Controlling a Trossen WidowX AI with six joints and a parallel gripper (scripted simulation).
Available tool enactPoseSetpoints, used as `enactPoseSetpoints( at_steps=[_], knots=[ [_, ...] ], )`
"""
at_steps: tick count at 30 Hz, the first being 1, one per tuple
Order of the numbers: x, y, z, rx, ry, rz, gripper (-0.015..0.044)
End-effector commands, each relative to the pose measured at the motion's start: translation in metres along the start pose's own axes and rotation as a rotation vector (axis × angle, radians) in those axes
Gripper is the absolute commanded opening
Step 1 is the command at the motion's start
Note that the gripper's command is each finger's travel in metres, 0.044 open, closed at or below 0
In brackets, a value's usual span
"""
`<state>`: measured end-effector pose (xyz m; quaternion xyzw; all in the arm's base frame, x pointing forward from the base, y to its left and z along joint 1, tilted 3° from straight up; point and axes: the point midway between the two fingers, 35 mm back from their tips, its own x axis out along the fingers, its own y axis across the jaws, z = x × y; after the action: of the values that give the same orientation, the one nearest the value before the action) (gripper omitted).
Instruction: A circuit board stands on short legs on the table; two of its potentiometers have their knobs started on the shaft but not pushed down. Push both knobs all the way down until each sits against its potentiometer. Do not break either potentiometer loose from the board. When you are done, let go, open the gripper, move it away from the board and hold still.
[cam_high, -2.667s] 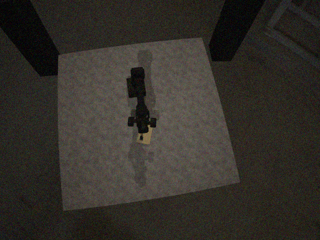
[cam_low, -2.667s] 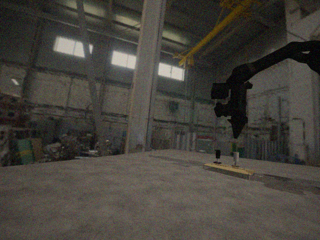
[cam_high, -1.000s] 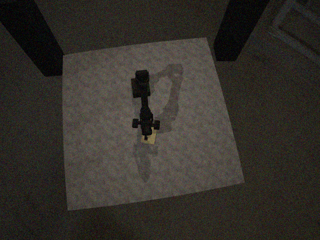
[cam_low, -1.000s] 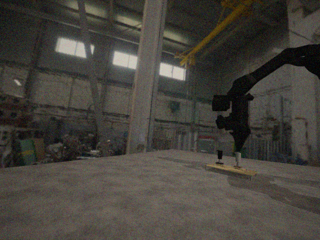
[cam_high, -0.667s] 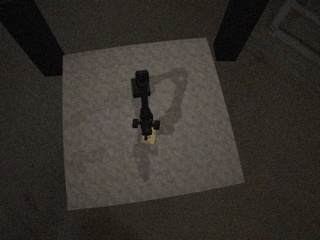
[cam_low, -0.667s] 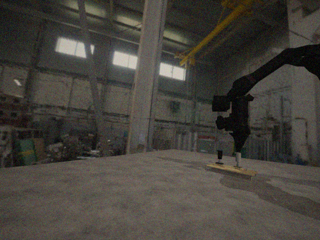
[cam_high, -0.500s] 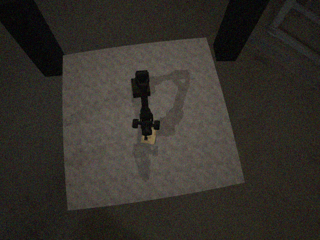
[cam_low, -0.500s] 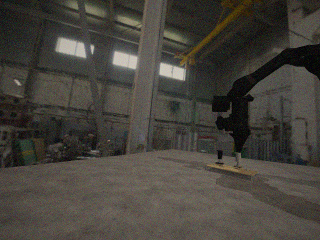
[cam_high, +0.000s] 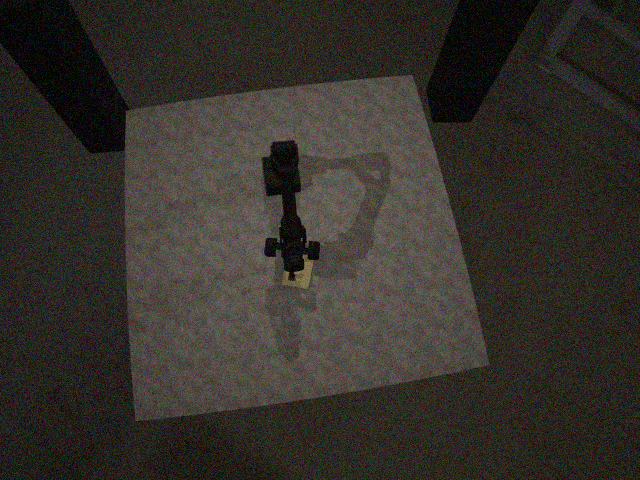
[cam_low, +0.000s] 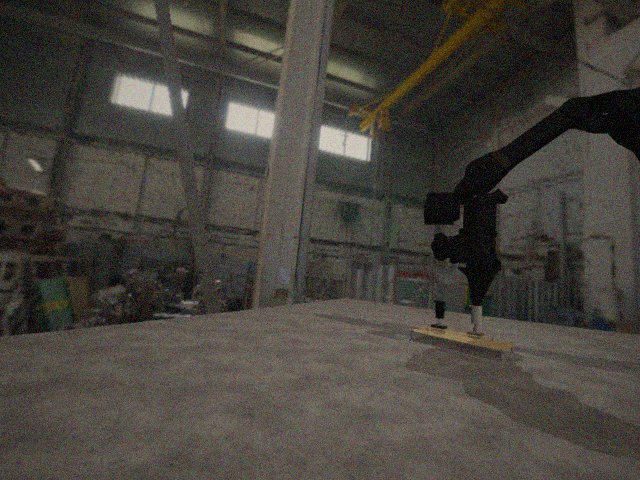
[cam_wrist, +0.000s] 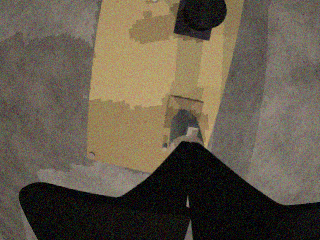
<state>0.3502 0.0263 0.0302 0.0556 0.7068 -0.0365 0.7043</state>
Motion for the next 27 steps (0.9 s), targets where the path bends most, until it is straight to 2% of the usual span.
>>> enactPoseSetpoints(
  at_steps=[1, 27],
  knots=[
    [-0.0002, 0.0005, -0.0006, 0.005, 0.003, 0.003, 0.0],
    [0.0047, 0.0005, -0.0007, 0.005, 0.003, 0.003, 0.0]
  ],
)
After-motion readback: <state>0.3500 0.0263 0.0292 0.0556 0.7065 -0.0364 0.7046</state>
